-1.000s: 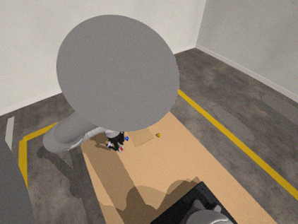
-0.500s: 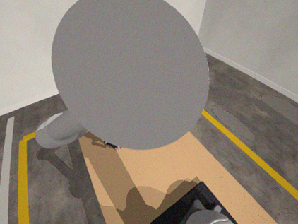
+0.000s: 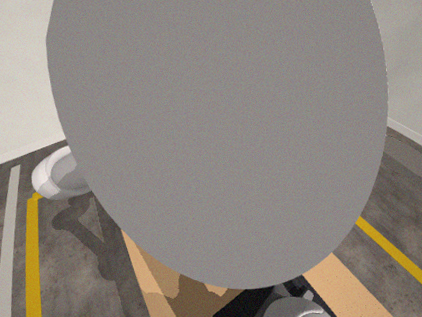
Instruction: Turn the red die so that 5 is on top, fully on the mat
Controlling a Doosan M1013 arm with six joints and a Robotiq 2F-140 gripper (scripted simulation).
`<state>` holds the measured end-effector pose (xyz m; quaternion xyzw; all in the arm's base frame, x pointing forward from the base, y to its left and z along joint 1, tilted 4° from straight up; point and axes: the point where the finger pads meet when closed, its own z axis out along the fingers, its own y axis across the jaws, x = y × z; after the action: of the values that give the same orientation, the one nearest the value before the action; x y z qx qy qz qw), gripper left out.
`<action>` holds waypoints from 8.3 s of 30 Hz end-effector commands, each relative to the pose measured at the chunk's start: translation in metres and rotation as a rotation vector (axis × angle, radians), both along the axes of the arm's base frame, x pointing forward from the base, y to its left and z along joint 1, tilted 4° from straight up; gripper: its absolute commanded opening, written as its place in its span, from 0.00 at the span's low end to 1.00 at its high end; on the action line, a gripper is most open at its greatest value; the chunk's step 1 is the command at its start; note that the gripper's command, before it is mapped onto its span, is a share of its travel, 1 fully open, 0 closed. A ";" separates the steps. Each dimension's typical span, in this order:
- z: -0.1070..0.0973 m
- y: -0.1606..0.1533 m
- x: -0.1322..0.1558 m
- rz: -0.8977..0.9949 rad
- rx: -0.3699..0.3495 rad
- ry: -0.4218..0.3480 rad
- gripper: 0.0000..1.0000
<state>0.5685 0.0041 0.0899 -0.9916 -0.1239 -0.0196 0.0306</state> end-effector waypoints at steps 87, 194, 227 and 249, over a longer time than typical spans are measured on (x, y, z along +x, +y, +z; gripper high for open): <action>-0.006 -0.168 -0.001 -2.083 0.066 0.137 0.09; -0.105 -0.160 0.002 -2.084 0.066 0.137 0.09; -0.105 -0.160 0.002 -2.084 0.066 0.137 0.09; -0.105 -0.160 0.002 -2.084 0.066 0.137 0.09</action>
<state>0.5707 -0.1563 -0.0153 -0.6053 0.7952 0.0166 0.0323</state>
